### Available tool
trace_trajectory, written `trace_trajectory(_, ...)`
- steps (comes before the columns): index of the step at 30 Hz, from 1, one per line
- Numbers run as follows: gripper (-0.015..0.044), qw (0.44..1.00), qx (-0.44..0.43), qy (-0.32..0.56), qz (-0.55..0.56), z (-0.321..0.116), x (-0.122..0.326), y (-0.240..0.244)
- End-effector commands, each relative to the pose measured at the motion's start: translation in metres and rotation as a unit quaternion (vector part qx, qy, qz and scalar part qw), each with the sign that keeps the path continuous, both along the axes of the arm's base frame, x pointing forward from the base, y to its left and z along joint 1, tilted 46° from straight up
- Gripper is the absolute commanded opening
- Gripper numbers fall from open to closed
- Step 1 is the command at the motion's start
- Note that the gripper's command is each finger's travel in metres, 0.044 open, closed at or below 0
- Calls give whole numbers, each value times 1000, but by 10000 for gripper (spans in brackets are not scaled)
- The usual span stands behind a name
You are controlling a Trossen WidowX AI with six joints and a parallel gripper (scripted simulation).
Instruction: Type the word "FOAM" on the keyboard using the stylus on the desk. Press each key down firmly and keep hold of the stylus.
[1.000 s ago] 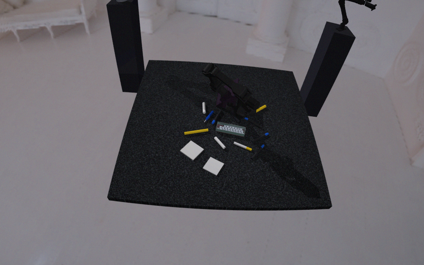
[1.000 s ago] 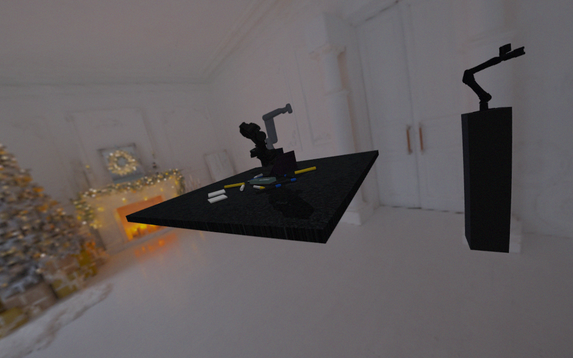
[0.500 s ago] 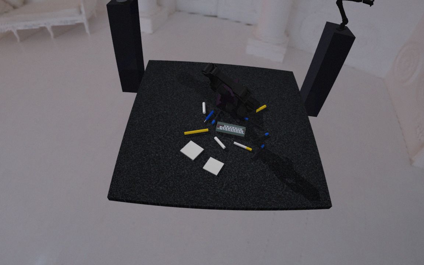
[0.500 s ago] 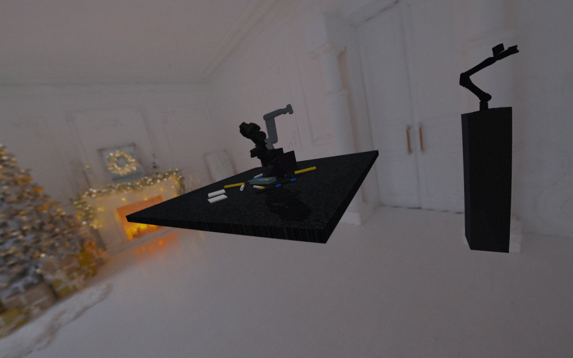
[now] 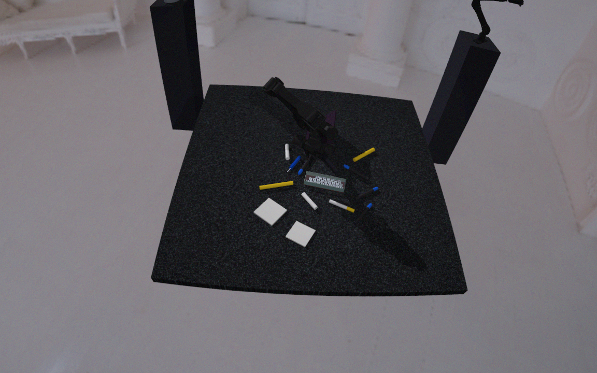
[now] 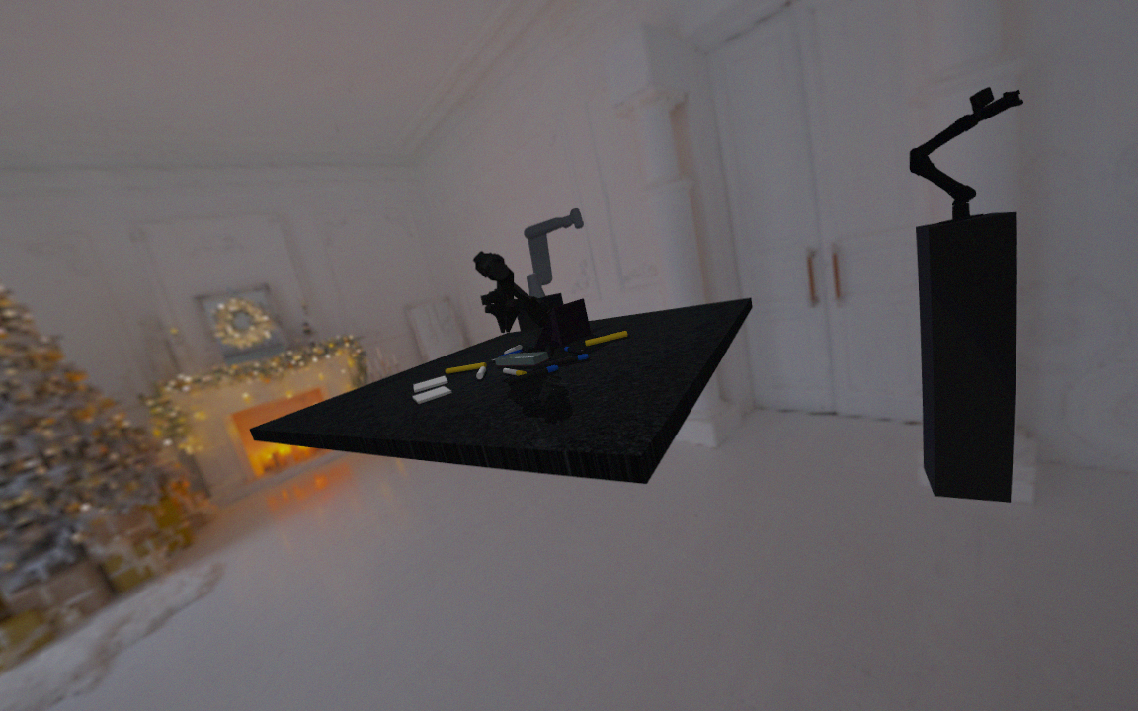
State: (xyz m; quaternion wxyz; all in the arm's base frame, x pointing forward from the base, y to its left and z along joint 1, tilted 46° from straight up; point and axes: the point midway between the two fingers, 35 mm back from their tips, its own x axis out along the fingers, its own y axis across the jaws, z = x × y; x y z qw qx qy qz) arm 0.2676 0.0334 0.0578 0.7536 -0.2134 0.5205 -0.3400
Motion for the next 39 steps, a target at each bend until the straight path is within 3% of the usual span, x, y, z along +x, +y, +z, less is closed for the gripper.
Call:
trace_trajectory(1,150,999,-22,-41,9,14,-21,-29)
trace_trajectory(10,150,990,-61,-125,12,28,-63,-75)
trace_trajectory(39,150,990,-62,-127,12,15,-63,-87)
